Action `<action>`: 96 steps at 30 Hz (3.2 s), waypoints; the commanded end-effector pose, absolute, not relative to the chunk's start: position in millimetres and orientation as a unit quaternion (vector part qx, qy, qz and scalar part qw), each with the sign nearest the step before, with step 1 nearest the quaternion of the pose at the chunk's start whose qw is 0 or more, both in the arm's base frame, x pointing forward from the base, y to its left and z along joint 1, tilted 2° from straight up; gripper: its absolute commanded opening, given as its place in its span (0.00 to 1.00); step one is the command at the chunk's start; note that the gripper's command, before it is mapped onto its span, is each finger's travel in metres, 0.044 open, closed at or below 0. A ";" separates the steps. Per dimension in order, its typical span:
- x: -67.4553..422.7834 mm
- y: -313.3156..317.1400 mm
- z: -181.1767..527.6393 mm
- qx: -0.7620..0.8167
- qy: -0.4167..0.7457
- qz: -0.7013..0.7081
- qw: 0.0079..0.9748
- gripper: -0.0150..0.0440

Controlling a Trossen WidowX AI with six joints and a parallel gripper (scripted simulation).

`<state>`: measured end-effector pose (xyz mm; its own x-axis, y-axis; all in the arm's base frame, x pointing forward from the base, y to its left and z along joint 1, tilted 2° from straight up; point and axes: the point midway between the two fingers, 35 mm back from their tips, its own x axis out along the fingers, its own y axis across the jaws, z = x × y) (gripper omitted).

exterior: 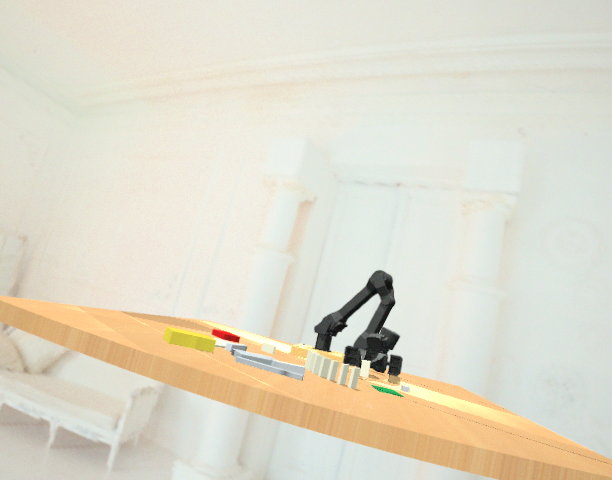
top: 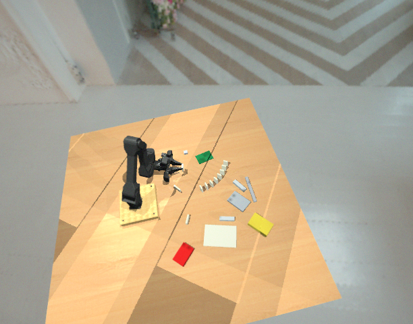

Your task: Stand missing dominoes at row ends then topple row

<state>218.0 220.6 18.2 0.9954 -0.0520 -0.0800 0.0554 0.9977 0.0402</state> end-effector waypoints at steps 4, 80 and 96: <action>217.9 220.3 16.0 0.025 0.040 -0.024 0.999 0.44; 245.2 221.8 108.4 0.030 0.693 -0.035 0.720 1.00; 248.2 222.7 71.3 0.030 0.693 -0.035 0.720 1.00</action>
